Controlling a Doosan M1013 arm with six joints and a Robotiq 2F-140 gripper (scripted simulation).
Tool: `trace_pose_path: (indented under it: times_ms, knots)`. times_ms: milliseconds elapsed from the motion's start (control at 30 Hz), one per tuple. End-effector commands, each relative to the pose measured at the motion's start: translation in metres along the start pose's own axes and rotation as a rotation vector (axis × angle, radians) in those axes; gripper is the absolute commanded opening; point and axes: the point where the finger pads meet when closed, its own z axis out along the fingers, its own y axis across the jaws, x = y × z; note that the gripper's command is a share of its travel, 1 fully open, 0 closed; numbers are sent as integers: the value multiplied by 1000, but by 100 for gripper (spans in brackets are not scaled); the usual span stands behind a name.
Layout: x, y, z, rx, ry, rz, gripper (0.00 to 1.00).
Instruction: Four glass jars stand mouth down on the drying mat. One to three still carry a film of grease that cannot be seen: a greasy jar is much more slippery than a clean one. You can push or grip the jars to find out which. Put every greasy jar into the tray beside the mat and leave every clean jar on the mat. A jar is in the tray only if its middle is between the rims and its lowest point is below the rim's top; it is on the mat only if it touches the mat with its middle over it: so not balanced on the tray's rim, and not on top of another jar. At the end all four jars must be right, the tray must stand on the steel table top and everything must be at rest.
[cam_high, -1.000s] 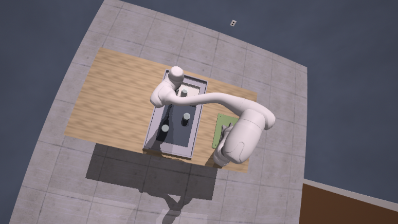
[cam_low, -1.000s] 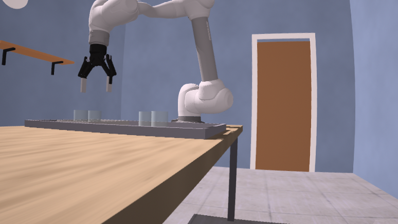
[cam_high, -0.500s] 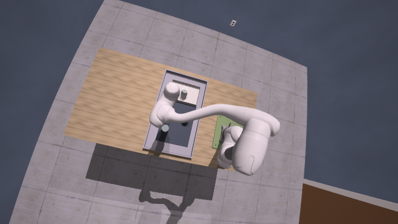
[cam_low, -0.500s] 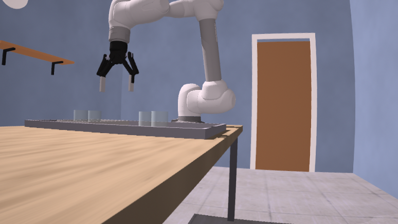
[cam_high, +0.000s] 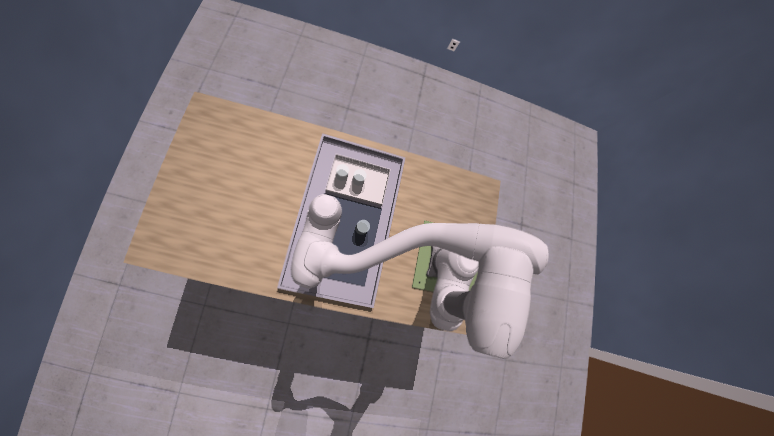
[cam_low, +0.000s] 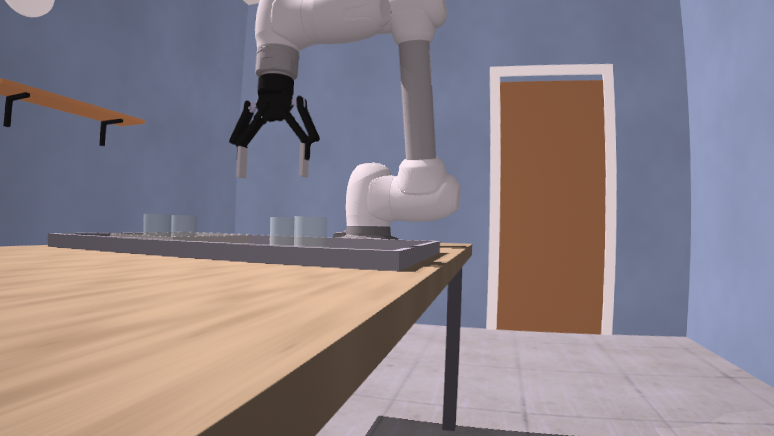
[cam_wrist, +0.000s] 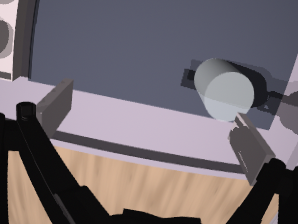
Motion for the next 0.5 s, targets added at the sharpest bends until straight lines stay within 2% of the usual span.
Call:
trace_pose_path:
  times_ms: [0, 267, 400, 467]
  knots:
    - [2, 26, 1, -2, -1, 10, 100]
    - [2, 93, 1, -2, -1, 10, 100]
    - [2, 93, 1, -2, -1, 10, 100]
    - [2, 93, 13, -2, -1, 10, 100]
